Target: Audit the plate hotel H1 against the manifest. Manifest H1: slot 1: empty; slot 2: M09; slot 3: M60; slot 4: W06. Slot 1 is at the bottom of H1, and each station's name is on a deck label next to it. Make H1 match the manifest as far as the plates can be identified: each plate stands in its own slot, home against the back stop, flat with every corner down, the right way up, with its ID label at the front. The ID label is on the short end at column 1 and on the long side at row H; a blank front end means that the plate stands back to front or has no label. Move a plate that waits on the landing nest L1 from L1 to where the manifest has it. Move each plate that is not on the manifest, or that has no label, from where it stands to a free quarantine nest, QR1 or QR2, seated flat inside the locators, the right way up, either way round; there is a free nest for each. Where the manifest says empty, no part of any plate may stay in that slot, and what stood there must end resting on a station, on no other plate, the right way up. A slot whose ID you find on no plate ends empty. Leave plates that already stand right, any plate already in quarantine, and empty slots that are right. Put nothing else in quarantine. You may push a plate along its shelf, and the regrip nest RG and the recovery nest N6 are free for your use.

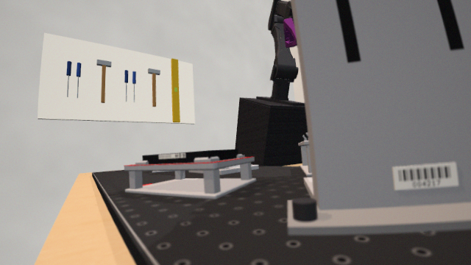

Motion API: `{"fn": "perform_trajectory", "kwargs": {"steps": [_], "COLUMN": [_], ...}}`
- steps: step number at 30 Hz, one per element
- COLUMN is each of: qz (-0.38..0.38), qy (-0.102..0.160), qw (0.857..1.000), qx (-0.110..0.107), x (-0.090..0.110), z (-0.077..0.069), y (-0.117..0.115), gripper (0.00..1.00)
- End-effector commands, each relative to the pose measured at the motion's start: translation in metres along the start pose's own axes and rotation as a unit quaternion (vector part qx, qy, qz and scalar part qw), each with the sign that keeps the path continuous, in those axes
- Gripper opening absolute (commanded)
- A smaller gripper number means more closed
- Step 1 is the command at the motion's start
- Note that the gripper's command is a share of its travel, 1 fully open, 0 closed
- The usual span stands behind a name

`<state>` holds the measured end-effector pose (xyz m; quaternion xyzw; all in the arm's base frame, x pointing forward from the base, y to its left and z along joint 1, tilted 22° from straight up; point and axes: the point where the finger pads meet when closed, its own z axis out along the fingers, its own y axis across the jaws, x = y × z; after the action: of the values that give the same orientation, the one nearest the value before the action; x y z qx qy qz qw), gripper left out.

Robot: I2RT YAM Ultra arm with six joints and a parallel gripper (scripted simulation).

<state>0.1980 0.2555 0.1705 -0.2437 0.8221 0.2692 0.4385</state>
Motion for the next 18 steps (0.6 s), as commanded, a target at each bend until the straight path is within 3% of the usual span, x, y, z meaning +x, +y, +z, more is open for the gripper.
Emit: {"fn": "perform_trajectory", "kwargs": {"steps": [1, 18], "qz": [0.002, 0.002], "qy": [-0.016, -0.016], "qw": [1.0, 1.0], "qx": [-0.004, -0.004], "x": [-0.012, -0.023], "z": [0.0, 0.01], "y": [0.002, 0.002], "gripper": [0.86, 0.86]}}
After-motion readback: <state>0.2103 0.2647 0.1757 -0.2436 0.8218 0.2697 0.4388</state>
